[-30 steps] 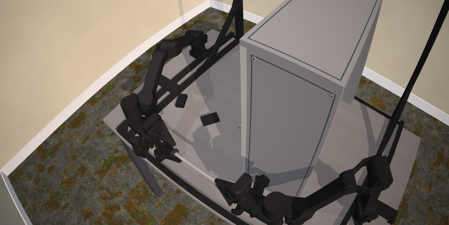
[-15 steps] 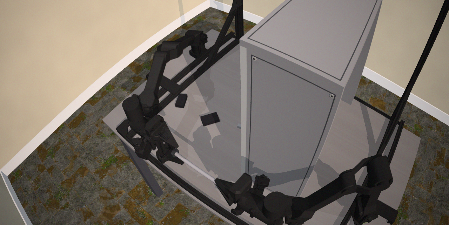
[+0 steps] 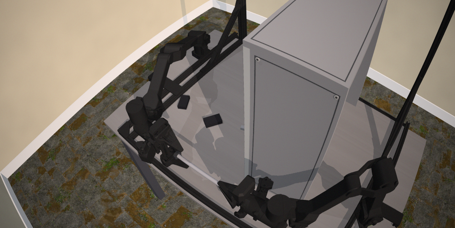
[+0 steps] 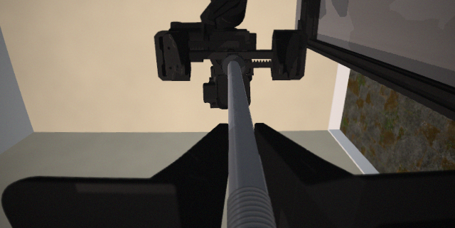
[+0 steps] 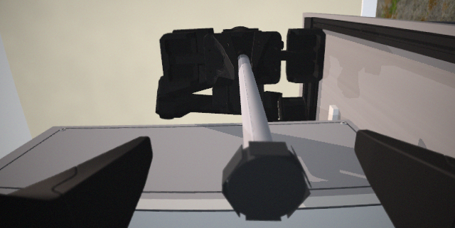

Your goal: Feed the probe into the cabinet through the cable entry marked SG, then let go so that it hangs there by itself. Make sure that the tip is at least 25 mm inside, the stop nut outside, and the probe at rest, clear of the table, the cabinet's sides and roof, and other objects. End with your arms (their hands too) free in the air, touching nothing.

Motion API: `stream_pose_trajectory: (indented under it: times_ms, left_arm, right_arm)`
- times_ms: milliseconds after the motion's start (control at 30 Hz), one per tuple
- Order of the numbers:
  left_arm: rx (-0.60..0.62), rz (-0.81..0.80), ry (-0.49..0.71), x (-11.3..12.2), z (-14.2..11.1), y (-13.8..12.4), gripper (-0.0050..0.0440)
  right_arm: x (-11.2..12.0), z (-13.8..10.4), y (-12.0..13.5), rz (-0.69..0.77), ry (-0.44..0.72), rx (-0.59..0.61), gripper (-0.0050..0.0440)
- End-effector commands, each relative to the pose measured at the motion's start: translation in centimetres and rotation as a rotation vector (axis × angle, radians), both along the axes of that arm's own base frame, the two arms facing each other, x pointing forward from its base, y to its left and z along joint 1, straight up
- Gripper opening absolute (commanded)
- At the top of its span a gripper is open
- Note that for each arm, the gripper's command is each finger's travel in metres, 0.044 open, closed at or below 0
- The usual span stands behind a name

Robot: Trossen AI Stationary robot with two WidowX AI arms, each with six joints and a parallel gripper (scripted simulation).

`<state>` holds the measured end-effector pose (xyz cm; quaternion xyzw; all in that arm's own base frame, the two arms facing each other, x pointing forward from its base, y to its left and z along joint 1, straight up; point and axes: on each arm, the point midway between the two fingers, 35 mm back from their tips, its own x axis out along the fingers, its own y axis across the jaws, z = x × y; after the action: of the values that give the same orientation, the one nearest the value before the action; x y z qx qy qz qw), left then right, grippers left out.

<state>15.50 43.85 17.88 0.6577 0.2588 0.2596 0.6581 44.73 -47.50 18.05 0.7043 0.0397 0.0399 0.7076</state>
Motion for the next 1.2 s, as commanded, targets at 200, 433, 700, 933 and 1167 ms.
stream_pose_trajectory:
  times_ms: [200,433,700,933,1167]
  left_arm:
    - [0.0,0.003,0.001,-0.02,-0.04,0.05,0.0]
    - [0.0,0.003,0.001,-0.02,-0.04,0.05,0.0]
    - [0.0,0.003,0.001,-0.02,-0.04,0.05,0.0]
    - [0.0,0.003,0.001,-0.02,-0.04,0.05,0.0]
    - [0.0,0.003,0.001,-0.02,-0.04,0.05,0.0048]
  right_arm:
    - [0.47,-0.19,-0.04,-0.003,0.001,0.005,0.0416]
    - [0.47,-0.19,-0.04,-0.003,0.001,0.005,0.0248]
    - [0.47,-0.19,-0.04,-0.003,0.001,0.005,0.0145]
    - [0.47,-0.19,-0.04,-0.003,0.001,0.005,0.0099]
    - [0.47,-0.19,-0.04,-0.003,0.001,0.005,0.0017]
